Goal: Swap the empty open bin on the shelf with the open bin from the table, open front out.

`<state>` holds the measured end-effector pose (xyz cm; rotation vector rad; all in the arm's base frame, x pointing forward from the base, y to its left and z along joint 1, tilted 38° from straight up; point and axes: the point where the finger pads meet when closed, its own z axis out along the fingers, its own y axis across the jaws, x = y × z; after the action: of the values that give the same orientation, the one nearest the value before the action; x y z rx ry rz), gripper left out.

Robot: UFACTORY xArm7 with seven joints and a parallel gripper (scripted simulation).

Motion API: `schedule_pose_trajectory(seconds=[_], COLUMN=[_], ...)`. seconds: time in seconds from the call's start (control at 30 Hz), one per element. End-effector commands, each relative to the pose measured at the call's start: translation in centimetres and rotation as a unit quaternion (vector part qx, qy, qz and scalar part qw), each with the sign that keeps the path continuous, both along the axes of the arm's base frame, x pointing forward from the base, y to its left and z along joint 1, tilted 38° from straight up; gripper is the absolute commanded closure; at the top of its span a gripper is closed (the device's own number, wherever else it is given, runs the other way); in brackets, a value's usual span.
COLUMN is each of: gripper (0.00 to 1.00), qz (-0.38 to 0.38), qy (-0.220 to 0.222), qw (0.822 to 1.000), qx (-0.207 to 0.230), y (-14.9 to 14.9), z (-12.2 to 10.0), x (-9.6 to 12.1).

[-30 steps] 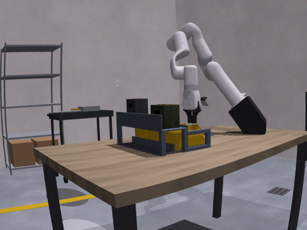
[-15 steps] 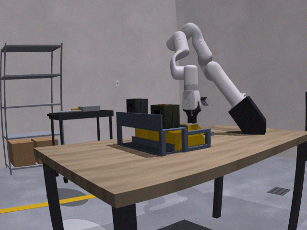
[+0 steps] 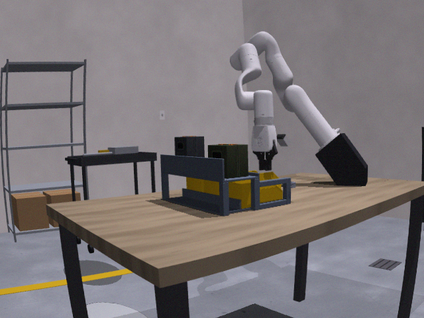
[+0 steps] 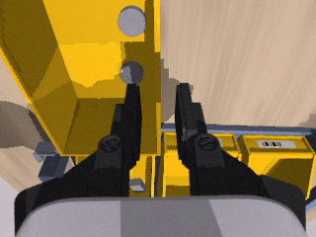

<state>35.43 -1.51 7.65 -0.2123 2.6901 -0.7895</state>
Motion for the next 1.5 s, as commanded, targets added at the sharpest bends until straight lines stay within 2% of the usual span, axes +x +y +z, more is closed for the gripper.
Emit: schedule_pose_trajectory(seconds=[0.0, 0.57, 1.47], gripper=[0.74, 0.74, 0.74], qz=[0.001, 0.001, 0.001], qy=[-0.001, -0.001, -0.001], qw=[1.000, 1.000, 1.000], qx=[0.000, 0.000, 0.000], y=[0.1, -0.2, -1.8], z=[0.1, -0.3, -3.0], x=[0.1, 0.2, 1.4])
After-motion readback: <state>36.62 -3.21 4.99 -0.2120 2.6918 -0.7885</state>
